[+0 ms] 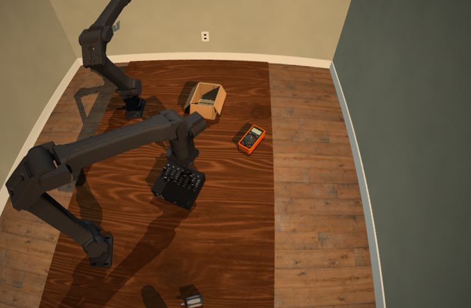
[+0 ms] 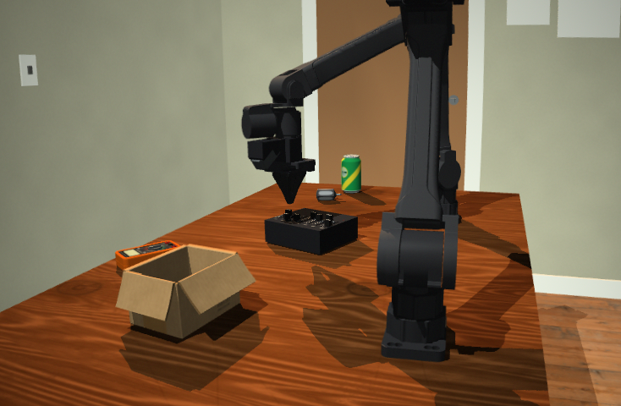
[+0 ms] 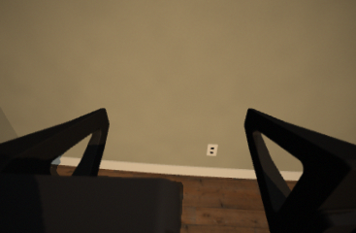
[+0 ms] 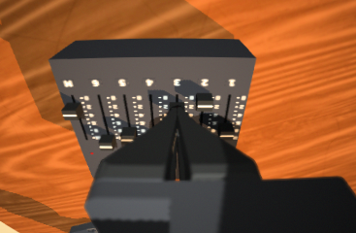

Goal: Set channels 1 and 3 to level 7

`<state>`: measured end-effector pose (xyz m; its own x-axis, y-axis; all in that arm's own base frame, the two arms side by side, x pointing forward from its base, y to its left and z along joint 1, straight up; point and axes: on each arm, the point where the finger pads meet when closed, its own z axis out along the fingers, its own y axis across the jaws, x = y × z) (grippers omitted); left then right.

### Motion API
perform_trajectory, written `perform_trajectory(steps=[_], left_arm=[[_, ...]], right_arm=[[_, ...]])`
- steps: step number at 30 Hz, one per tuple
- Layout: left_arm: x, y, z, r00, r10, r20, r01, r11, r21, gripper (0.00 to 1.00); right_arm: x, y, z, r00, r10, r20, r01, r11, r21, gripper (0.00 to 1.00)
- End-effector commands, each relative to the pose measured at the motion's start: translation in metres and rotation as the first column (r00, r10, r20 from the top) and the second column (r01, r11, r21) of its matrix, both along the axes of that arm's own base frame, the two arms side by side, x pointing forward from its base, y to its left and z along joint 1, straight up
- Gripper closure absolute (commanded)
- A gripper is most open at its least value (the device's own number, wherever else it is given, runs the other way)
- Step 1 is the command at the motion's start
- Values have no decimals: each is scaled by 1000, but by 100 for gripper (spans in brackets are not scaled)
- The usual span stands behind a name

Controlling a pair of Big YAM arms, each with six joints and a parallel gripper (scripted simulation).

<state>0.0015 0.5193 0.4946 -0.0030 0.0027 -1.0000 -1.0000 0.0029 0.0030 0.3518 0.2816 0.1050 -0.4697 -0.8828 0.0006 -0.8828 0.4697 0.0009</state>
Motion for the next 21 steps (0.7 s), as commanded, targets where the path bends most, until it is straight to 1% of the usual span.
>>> perform_trajectory(steps=[1, 14, 21], left_arm=[[-4, -1, 4, 1000, 10, 14, -10, 1000, 17, 0], [-4, -1, 4, 1000, 10, 14, -10, 1000, 17, 0], [-4, -1, 4, 1000, 10, 14, -10, 1000, 17, 0]], right_arm=[[6, 5, 20, 999, -7, 34, 6, 1000, 26, 100], [2, 2, -6, 1000, -7, 7, 7, 1000, 4, 100], [2, 2, -12, 1000, -7, 1, 7, 1000, 0, 100]])
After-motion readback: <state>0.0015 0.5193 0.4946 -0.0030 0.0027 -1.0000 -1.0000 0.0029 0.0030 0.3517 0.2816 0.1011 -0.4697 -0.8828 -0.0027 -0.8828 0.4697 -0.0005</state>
